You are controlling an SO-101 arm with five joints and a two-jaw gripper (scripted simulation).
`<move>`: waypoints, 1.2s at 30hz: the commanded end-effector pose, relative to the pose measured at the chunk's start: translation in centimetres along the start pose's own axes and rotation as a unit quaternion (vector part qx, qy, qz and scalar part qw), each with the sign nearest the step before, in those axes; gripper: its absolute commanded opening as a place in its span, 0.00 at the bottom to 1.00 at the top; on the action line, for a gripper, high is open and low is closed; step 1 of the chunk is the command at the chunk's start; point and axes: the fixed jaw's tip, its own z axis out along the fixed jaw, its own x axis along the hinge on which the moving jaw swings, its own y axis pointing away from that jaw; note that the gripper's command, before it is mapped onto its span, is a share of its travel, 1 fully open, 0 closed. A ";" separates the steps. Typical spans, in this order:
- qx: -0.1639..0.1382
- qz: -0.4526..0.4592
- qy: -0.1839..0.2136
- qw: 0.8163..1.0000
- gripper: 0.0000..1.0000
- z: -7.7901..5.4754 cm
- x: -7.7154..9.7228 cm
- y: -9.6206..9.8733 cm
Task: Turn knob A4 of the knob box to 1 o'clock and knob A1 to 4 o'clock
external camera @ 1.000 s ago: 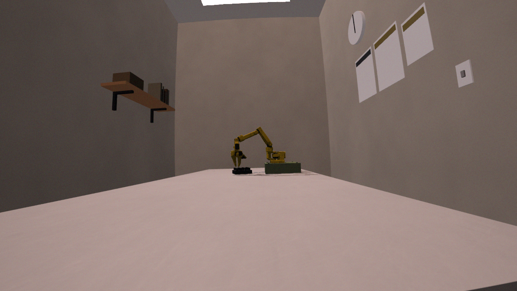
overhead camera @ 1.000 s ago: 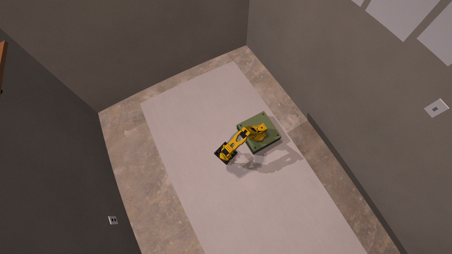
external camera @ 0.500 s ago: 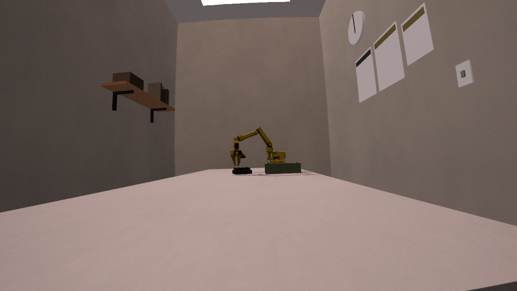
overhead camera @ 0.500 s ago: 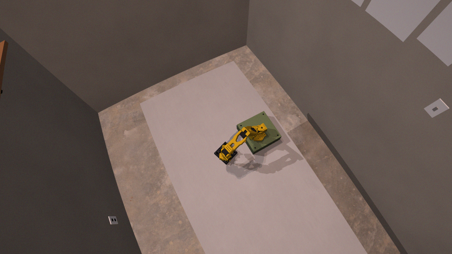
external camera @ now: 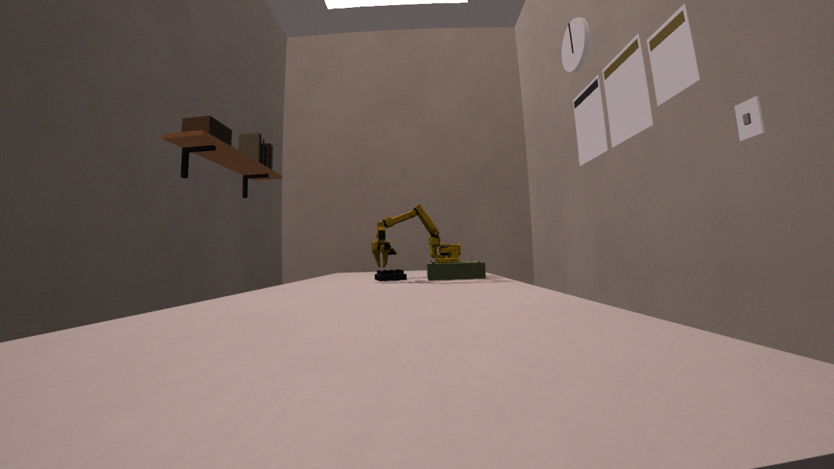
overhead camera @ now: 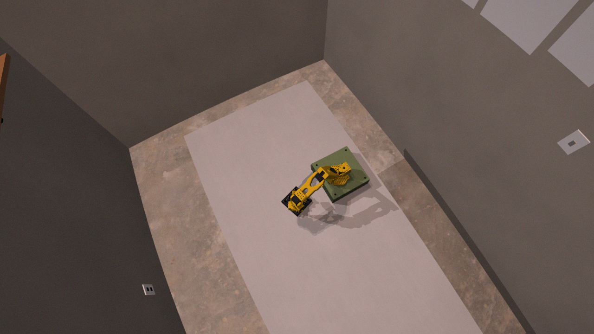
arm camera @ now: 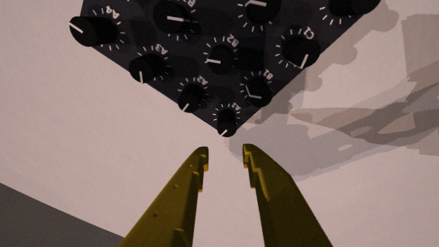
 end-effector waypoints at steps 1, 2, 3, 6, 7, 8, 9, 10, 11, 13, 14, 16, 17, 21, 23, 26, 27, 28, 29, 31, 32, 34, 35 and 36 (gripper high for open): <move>0.005 -0.003 -0.004 1.000 0.10 0.3 0.1 -0.2; 0.005 -0.003 -0.004 1.000 0.10 0.3 0.1 -0.2; 0.005 -0.003 -0.004 1.000 0.10 0.4 0.1 -0.2; 0.005 -0.003 -0.004 1.000 0.10 0.7 0.1 -0.2; 0.005 -0.003 -0.004 1.000 0.10 0.8 0.1 -0.2; 0.005 -0.003 -0.004 1.000 0.10 0.8 0.1 -0.2; 0.005 -0.003 -0.004 1.000 0.10 0.8 0.1 -0.2; 0.005 -0.003 -0.004 1.000 0.10 0.9 0.1 -0.2; 0.005 -0.003 -0.004 1.000 0.10 1.0 0.1 -0.2; 0.005 -0.003 -0.004 1.000 0.10 1.3 0.1 -0.2; 0.005 -0.003 -0.004 1.000 0.10 1.5 0.1 -0.2; 0.005 -0.003 -0.004 1.000 0.10 1.7 0.1 -0.2; 0.005 -0.003 -0.004 1.000 0.10 1.9 0.1 -0.2; 0.005 -0.003 -0.004 1.000 0.10 2.3 0.1 -0.2; 0.005 -0.003 -0.004 1.000 0.10 2.4 0.1 -0.2; 0.005 -0.003 -0.004 1.000 0.10 2.4 0.1 -0.2; 0.005 -0.003 -0.004 1.000 0.10 2.5 0.1 -0.2; 0.005 -0.003 -0.004 1.000 0.10 2.5 0.1 -0.2; 0.005 -0.003 -0.004 1.000 0.10 2.5 0.1 -0.2; 0.005 -0.003 -0.004 1.000 0.10 2.5 0.1 -0.2; 0.005 -0.003 -0.004 1.000 0.10 2.5 0.1 -0.2; 0.005 -0.003 -0.004 1.000 0.10 2.6 0.0 -0.3; 0.005 -0.003 -0.004 1.000 0.10 2.6 0.0 -0.3; 0.005 -0.003 -0.004 1.000 0.10 2.7 -0.1 -0.3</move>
